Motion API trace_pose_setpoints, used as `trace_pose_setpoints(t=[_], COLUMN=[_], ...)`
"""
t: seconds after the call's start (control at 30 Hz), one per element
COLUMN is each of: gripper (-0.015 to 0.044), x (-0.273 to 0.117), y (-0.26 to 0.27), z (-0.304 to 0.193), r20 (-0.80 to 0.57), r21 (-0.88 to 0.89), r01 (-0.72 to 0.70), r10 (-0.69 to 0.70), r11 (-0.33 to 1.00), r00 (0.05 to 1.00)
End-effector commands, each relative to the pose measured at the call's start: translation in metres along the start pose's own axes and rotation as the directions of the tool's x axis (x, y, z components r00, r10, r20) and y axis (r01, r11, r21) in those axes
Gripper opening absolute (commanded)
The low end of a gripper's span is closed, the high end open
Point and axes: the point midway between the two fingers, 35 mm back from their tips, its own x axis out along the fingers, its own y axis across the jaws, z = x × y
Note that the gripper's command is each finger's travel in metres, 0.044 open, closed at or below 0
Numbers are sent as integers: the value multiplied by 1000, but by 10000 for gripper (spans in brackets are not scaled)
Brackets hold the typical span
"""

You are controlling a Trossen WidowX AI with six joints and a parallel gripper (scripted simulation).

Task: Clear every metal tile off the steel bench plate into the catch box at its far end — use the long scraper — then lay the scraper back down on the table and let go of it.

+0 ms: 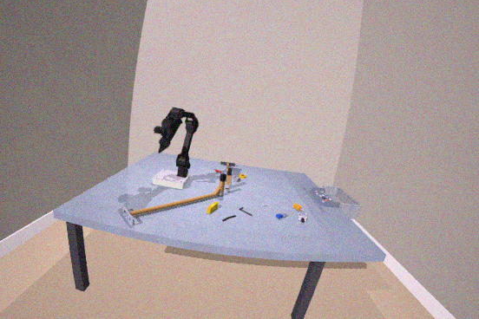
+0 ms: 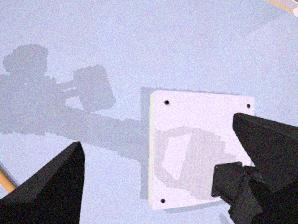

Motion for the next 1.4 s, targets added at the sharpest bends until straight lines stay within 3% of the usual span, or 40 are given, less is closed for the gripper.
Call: trace_pose_setpoints(t=[0.0,0.67,1.37], gripper=[440,440,440], x=[-9,-42,-79], y=[7,36,51], z=[-5,-43,-90], r20=[13,25,-28], r21=[-50,-320,-572], r01=[-47,-213,-356], r10=[48,233,416], r11=[998,923,739], r00=[999,972,909])
